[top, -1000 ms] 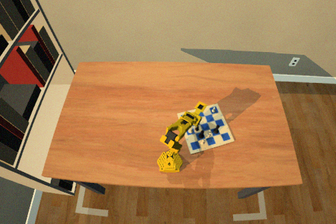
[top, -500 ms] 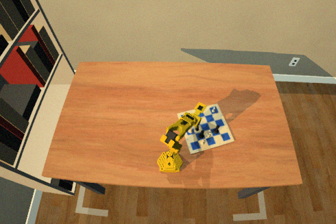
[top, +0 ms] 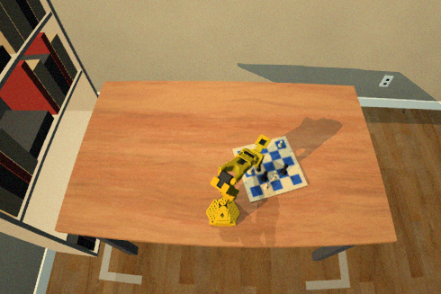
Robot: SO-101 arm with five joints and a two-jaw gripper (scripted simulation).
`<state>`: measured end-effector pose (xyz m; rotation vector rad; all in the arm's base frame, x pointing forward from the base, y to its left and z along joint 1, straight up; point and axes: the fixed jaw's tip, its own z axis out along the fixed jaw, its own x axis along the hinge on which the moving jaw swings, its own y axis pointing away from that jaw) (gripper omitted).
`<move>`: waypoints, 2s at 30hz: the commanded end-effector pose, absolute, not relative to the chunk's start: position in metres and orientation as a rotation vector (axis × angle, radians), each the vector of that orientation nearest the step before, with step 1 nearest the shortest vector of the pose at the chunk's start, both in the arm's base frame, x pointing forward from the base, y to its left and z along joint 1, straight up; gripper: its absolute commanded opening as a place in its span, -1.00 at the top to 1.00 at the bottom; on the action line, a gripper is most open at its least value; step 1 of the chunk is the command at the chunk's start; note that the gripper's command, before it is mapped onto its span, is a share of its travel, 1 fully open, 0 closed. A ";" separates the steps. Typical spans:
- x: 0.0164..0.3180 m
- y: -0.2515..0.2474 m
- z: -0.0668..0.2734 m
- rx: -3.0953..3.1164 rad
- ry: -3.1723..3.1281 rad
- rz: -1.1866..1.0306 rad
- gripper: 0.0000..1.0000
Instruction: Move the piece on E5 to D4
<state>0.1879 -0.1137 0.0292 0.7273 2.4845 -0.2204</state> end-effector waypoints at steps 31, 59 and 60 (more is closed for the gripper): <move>0.185 -0.111 0.023 0.737 2.505 -0.209 0.80; 0.186 -0.110 0.043 0.736 2.504 -0.205 0.80; 0.186 -0.110 0.045 0.736 2.504 -0.205 0.80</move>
